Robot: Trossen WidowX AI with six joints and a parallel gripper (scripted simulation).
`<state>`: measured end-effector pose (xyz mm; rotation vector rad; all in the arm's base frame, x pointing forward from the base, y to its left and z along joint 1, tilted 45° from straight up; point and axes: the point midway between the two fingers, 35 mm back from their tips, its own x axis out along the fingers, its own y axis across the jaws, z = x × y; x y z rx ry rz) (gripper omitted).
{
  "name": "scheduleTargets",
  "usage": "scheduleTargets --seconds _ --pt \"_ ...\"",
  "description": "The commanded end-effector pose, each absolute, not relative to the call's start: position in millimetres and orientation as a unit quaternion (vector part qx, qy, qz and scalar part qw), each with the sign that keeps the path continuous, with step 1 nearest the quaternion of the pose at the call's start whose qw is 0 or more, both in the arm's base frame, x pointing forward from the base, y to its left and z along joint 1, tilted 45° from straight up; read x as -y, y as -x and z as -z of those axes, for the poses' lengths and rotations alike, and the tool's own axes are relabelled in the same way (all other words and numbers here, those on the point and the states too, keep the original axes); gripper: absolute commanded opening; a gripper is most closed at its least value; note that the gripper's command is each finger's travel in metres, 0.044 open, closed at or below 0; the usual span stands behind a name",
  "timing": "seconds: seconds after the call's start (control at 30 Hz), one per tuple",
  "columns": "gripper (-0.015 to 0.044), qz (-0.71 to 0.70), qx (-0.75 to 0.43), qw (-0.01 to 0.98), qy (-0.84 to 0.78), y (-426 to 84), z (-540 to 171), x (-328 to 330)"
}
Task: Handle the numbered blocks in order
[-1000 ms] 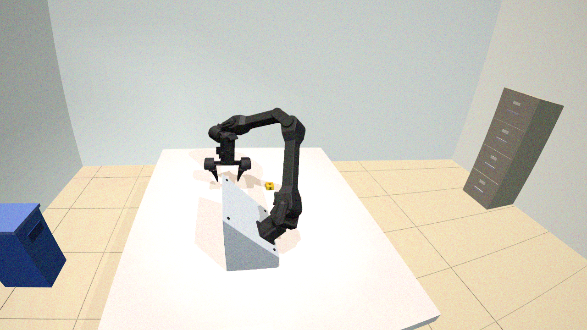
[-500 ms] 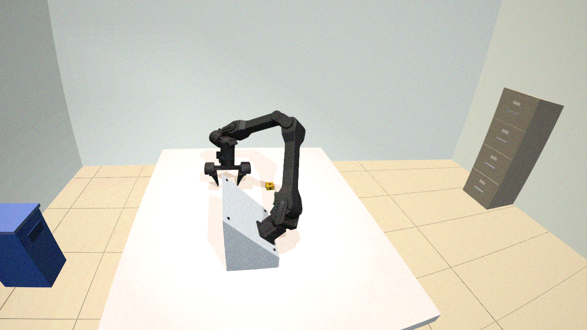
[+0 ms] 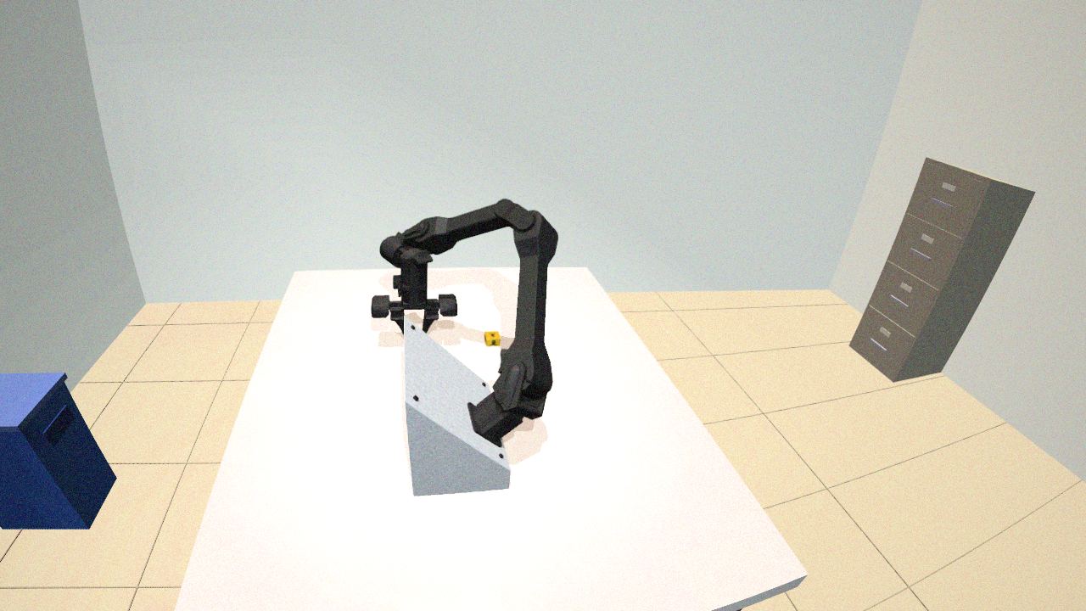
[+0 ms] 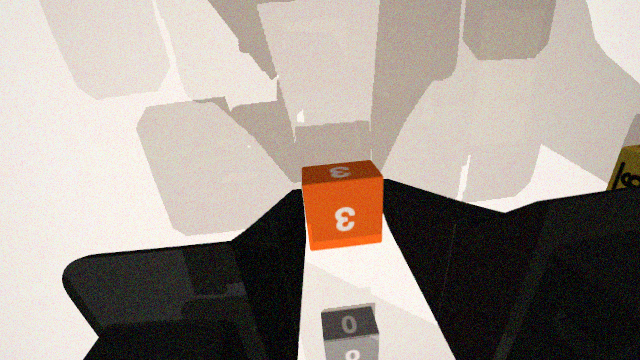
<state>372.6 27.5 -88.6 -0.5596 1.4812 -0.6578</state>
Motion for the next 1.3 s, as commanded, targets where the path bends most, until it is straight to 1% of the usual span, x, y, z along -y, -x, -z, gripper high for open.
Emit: scheduleTargets --seconds 0.0,0.23,0.57,0.6,0.7,0.8,0.97,1.03,1.2,1.27 --pt "0.012 0.288 -0.653 0.654 0.25 -372 89 -27" --pt "0.012 0.288 -0.653 0.654 0.25 -372 89 -27" --pt "0.0383 0.288 -0.653 0.654 0.25 -372 89 -27" --pt "0.04 0.288 -0.653 0.654 0.25 -372 89 -27" --pt "0.04 0.288 -0.653 0.654 0.25 -373 87 -29" --pt "0.04 0.288 -0.654 0.654 0.25 -373 66 -51" --pt "0.04 0.288 -0.654 0.654 0.25 -373 63 -53" --pt "0.0348 0.287 -0.654 0.654 0.249 -374 58 -59" --pt "0.0216 0.286 -0.655 0.654 0.249 -376 13 -105" --pt "0.0164 0.286 -0.655 0.654 0.249 -375 6 -111"
